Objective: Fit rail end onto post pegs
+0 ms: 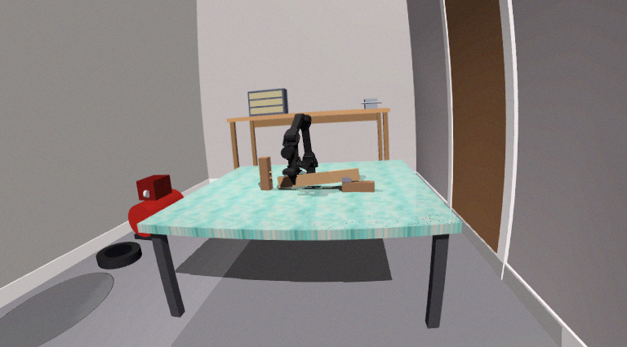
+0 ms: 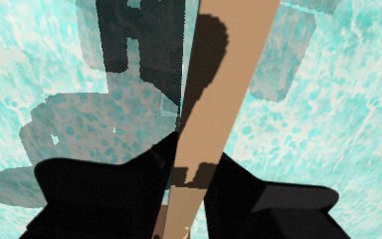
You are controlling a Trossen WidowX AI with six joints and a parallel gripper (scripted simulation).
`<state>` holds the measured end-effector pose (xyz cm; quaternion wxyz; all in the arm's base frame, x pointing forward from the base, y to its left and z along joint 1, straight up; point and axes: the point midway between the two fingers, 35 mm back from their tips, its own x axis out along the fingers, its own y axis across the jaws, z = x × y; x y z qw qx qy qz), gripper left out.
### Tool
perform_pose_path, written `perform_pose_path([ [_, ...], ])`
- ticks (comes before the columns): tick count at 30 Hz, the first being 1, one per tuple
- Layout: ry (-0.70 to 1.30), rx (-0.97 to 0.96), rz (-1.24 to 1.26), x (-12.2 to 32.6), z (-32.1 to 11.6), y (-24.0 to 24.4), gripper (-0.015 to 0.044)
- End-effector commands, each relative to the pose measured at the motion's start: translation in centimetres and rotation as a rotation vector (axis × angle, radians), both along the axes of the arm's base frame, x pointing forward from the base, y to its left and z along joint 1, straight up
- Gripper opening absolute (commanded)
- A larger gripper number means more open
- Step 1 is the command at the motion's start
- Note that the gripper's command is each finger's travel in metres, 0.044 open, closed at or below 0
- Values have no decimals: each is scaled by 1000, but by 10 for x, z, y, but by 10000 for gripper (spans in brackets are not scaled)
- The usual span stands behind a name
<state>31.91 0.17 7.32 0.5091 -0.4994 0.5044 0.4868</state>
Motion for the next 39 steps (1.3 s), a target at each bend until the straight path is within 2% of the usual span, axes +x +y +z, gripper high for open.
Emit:
perform_pose_path([
  [1,-8,8,0,1,5,1,0],
  [39,-9,8,0,2,24,1,0],
])
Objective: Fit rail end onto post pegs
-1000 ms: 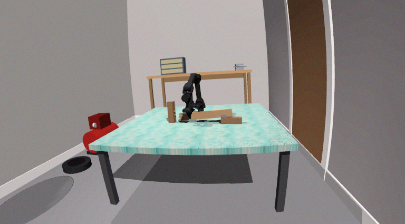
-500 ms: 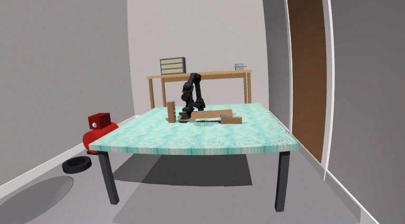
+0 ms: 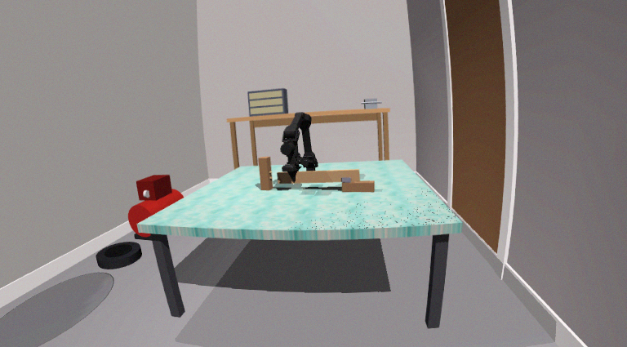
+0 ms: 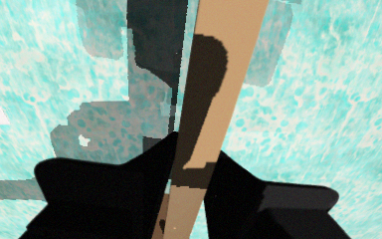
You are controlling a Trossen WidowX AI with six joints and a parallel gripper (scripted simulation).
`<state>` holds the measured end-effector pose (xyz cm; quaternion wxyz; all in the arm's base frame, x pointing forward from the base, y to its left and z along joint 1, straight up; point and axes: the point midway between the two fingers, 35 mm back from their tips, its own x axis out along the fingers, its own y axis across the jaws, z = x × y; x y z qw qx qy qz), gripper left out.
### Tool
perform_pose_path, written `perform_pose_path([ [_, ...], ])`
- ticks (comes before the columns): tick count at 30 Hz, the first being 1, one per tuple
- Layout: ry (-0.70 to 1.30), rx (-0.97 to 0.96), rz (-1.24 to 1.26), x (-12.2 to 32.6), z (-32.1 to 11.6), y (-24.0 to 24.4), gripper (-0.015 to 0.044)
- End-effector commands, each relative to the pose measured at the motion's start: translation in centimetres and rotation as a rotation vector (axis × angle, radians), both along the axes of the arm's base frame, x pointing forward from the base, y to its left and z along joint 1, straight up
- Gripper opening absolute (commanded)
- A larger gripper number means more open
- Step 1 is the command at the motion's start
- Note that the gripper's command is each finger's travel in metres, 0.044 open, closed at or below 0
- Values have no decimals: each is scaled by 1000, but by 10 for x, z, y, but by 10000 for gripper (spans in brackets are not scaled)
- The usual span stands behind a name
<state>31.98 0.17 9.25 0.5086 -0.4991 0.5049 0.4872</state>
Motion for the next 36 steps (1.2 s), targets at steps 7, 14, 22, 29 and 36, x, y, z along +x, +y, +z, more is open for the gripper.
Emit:
perform_pose_path([
  [7,-10,8,0,1,8,1,0],
  [14,-10,8,0,1,12,1,0],
  [22,-10,8,0,1,16,1,0],
  [29,-10,8,0,1,13,1,0],
  [36,-10,8,0,1,10,1,0],
])
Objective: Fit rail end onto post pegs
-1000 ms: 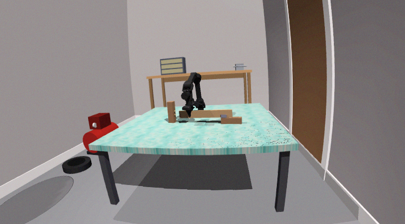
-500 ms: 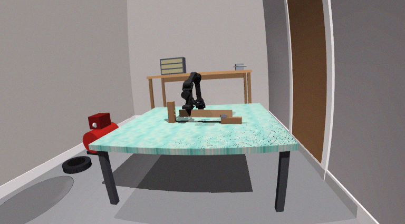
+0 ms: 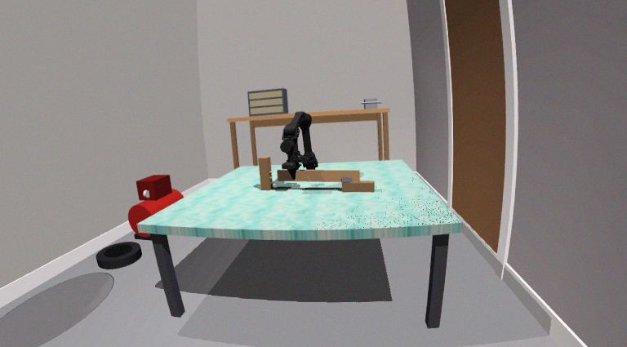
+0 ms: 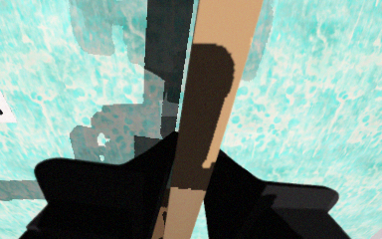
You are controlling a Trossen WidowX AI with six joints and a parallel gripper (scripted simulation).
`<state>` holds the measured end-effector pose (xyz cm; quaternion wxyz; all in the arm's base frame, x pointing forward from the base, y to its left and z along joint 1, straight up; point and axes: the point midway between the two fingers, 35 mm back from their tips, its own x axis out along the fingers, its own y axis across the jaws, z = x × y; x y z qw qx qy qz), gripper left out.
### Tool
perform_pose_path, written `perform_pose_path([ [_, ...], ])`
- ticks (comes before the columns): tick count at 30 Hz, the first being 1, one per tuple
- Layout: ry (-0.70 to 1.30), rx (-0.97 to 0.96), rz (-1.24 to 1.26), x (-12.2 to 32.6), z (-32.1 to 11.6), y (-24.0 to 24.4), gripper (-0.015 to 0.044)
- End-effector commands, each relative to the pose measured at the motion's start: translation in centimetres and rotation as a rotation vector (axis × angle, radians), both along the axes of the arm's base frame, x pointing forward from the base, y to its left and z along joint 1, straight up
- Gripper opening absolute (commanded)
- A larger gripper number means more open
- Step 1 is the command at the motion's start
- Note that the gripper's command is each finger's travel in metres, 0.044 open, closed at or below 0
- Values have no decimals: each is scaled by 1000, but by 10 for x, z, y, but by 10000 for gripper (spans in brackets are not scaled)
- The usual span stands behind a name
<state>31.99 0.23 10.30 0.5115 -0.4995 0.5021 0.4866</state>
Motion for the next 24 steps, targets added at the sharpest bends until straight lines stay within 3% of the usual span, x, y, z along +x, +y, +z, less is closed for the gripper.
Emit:
perform_pose_path([
  [1,-3,4,0,0,0,1,0],
  [24,-3,4,0,0,0,1,0],
])
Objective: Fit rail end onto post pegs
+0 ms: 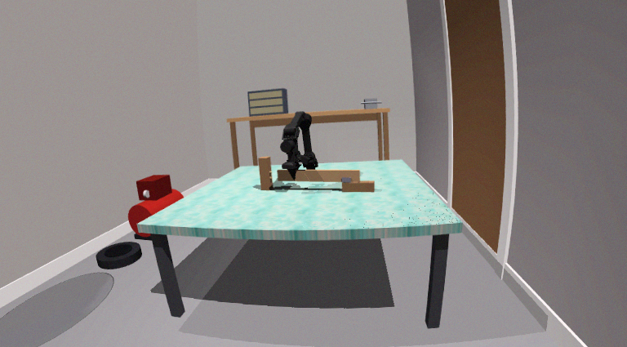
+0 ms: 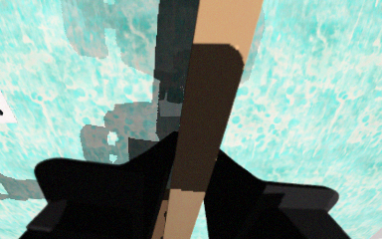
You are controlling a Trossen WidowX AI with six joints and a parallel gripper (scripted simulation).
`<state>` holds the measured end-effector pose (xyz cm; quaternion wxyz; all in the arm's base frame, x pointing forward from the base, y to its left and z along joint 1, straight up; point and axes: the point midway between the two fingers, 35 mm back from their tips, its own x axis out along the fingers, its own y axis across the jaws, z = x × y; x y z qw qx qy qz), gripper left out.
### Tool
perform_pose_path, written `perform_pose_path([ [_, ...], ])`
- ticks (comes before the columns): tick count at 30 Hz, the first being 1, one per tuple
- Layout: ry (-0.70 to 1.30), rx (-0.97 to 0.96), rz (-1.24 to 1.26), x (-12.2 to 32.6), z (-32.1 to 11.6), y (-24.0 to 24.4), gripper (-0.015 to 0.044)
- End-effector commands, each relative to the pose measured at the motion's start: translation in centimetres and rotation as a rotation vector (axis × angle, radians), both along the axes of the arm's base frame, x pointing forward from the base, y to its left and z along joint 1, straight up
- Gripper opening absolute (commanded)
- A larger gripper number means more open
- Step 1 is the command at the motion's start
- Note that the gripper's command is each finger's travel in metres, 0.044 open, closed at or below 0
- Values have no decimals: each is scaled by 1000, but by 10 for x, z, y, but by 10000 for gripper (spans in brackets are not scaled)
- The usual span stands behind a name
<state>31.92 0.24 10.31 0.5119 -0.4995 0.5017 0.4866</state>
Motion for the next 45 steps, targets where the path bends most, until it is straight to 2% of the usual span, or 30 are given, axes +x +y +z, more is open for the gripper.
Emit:
perform_pose_path([
  [1,-2,3,1,0,0,1,0],
  [45,-2,2,1,0,0,-12,0],
])
